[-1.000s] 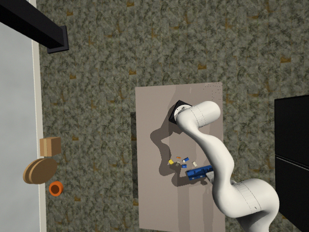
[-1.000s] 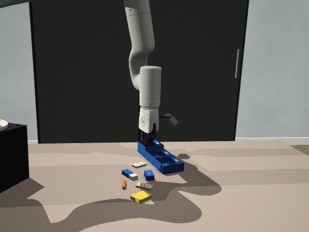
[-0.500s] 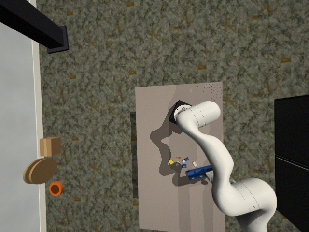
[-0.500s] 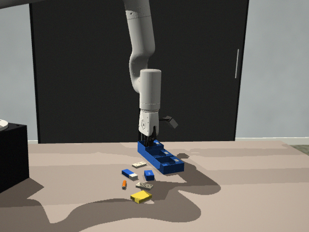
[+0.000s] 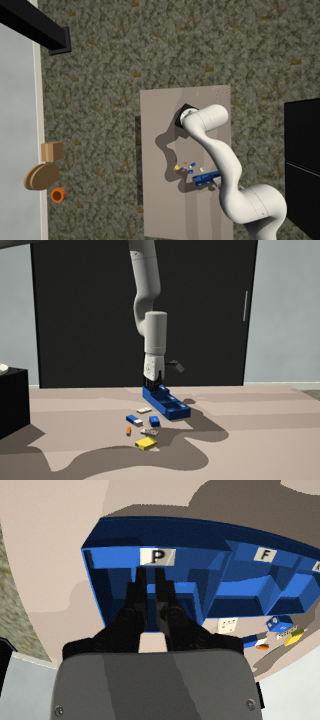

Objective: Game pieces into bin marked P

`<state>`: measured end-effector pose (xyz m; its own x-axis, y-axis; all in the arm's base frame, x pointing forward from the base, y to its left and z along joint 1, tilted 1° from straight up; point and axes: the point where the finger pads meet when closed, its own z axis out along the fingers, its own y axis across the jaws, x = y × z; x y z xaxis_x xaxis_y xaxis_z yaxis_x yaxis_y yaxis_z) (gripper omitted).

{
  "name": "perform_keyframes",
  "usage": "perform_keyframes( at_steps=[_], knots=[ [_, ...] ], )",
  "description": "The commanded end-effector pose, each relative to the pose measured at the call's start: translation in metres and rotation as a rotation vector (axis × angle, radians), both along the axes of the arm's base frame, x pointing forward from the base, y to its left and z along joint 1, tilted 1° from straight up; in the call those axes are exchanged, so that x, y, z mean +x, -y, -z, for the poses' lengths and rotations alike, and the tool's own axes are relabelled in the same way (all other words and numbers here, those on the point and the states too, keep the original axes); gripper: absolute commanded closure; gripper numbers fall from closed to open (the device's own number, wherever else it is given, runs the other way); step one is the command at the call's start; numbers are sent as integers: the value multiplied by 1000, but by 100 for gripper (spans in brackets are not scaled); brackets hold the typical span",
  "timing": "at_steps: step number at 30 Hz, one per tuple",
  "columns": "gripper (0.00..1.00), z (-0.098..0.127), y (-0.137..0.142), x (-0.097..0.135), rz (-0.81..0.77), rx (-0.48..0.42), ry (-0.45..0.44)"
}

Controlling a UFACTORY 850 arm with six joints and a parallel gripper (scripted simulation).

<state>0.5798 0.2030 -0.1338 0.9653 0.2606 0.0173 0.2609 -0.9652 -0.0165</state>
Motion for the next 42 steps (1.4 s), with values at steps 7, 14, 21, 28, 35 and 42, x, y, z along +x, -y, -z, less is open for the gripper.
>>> perform_keyframes(
  at_steps=[7, 14, 21, 28, 35, 42],
  knots=[
    [93, -1, 0, 1, 0, 1, 2],
    [93, -1, 0, 1, 0, 1, 2],
    [93, -2, 0, 1, 0, 1, 2],
    [93, -9, 0, 1, 0, 1, 2],
    [93, -18, 0, 1, 0, 1, 2],
    [93, -25, 0, 1, 0, 1, 2]
  ],
)
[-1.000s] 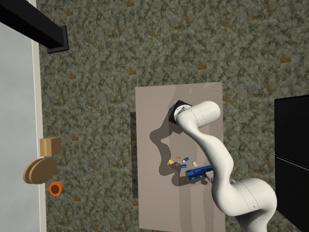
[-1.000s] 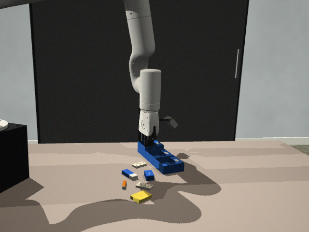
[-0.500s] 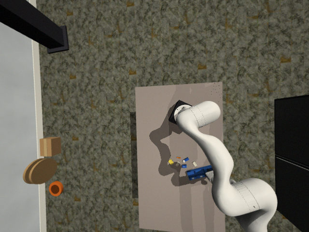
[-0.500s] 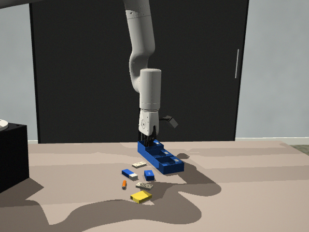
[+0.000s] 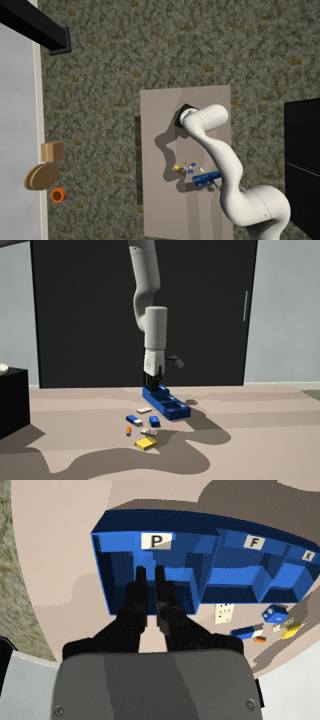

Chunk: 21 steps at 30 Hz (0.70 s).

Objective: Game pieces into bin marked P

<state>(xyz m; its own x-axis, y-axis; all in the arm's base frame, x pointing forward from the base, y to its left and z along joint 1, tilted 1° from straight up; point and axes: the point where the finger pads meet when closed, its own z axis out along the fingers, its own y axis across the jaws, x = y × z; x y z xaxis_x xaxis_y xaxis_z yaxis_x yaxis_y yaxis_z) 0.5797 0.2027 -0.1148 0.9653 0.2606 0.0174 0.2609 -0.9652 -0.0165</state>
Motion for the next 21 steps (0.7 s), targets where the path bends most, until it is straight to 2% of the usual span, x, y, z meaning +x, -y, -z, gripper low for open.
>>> perform_keyframes(
  at_steps=[1, 5, 12, 21],
  knots=[
    [93, -7, 0, 1, 0, 1, 2],
    [93, -12, 0, 1, 0, 1, 2],
    [93, -40, 0, 0, 0, 1, 2],
    [93, -41, 1, 0, 0, 1, 2]
  ],
)
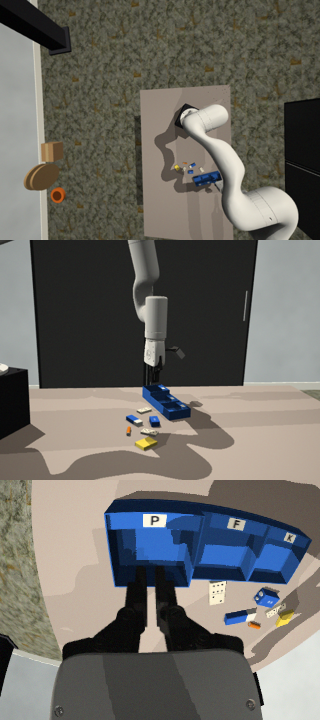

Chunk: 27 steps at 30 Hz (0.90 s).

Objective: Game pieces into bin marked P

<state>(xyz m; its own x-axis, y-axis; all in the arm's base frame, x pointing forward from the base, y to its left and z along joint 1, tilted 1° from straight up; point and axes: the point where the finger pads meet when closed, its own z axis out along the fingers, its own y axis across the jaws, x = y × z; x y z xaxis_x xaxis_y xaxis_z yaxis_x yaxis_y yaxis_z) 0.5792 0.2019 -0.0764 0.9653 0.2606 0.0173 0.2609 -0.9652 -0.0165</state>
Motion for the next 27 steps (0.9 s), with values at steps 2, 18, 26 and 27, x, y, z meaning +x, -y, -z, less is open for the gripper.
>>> perform_keyframes(
  at_steps=[2, 18, 26, 27],
  knots=[
    [93, -19, 0, 1, 0, 1, 2],
    [93, -127, 2, -1, 0, 1, 2],
    [93, -127, 2, -1, 0, 1, 2],
    [93, -127, 2, -1, 0, 1, 2]
  ],
)
